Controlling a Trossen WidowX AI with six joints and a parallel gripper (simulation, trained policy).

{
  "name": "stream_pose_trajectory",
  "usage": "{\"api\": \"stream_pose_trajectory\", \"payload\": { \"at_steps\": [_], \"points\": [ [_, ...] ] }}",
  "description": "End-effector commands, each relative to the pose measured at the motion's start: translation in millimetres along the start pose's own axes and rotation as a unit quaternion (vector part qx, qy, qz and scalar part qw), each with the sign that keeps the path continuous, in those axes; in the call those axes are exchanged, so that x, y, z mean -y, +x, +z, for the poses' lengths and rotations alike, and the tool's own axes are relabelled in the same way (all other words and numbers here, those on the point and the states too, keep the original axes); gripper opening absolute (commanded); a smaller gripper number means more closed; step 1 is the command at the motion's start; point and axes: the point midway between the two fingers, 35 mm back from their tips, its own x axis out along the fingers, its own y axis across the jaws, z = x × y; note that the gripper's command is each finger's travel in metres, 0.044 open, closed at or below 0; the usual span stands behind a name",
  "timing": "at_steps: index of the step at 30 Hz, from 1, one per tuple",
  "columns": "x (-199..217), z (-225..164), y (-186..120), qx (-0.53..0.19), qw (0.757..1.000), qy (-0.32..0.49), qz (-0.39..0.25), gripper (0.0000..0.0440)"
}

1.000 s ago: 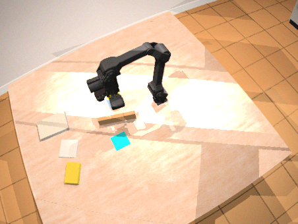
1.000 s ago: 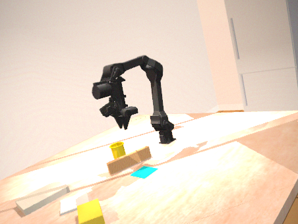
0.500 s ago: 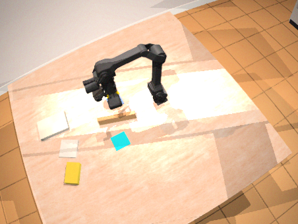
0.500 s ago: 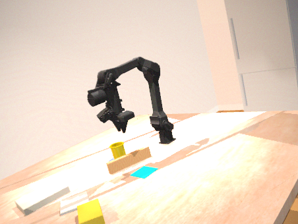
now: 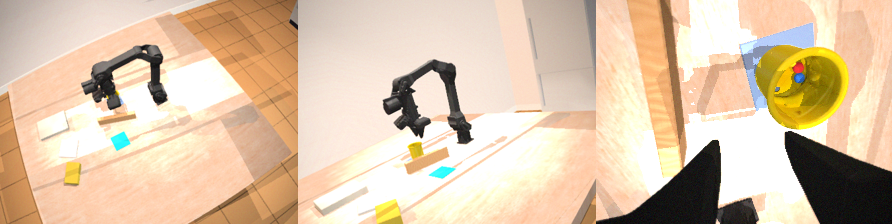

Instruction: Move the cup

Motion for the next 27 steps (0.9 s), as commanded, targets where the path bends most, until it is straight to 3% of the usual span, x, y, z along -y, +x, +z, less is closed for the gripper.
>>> {"api": "stream_pose_trajectory", "payload": {
  "at_steps": [1, 27],
  "points": [
    [4, 0, 9, -0.009, 1.0, -0.004, -0.002, 0.0194],
    [23, 4, 64, -0.041, 0.997, -0.07, 0.005, 0.0217]
  ]
}}
